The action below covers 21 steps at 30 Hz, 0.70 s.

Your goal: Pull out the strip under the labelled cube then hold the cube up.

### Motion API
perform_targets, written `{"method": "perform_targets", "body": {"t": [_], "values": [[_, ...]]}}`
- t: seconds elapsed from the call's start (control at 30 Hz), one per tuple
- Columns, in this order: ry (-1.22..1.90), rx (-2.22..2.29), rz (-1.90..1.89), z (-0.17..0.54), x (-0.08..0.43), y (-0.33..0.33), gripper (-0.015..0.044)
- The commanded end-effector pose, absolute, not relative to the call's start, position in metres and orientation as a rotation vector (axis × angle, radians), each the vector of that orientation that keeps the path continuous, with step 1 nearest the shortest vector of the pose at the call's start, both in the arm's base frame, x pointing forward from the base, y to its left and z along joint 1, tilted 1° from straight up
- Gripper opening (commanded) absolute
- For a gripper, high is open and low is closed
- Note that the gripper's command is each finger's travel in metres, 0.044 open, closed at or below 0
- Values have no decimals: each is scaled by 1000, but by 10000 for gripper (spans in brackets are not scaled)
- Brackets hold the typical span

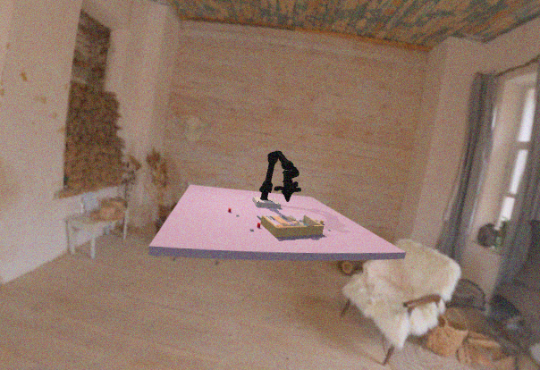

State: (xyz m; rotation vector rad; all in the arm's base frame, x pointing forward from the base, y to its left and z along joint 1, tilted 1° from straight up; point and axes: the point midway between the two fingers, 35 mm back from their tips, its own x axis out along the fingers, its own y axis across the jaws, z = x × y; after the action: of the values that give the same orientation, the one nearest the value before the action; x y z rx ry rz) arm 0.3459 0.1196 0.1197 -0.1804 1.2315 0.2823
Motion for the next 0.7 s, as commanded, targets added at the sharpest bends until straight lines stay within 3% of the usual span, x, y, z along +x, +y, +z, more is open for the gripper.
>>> {"method": "perform_targets", "body": {"t": [0.0,0.13,0.67], "values": [[1384,-218,288,100,348,135,0],[1534,-260,288,81,347,151,0],[1541,-262,288,61,348,154,0]]}}
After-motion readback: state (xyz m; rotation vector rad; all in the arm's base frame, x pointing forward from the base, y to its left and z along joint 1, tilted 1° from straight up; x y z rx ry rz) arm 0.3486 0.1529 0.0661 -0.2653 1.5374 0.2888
